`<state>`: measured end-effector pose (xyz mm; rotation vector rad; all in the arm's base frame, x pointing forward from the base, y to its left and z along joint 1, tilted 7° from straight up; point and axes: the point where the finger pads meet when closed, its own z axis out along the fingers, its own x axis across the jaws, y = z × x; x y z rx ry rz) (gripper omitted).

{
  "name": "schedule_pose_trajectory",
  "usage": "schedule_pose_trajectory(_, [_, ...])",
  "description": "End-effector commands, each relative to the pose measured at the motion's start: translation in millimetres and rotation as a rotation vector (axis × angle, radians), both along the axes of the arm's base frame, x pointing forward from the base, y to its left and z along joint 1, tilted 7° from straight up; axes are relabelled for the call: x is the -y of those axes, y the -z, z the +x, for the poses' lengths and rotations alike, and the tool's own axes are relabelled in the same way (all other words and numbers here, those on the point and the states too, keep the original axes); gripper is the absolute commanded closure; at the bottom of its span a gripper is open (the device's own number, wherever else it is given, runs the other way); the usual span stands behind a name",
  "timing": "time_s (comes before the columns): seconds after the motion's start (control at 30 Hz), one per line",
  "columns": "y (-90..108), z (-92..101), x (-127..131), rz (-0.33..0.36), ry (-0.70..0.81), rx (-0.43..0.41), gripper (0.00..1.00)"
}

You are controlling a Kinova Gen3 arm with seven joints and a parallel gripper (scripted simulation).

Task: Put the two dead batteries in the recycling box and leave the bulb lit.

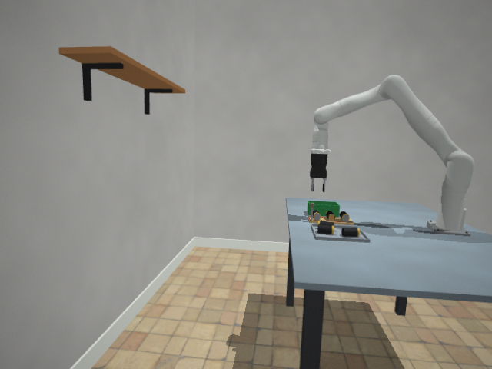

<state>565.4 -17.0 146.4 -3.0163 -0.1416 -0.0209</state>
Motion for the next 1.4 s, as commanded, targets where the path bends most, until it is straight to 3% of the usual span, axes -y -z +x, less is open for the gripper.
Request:
schedule_pose_trajectory(0.0, [-1.2, 0.5, 0, 0.0, 0.0, 0.003, 0.1])
schedule_pose_trajectory(0.3, [3.6, 0.6, 0, 0.0, 0.0, 0.003, 0.1])
schedule_pose_trajectory(0.7, [73.5, 1.3, -9, 0.0, 0.0, 0.003, 0.1])
schedule_pose_trajectory(1.37, [76.0, 1.4, -9, 0.0, 0.0, 0.003, 0.1])
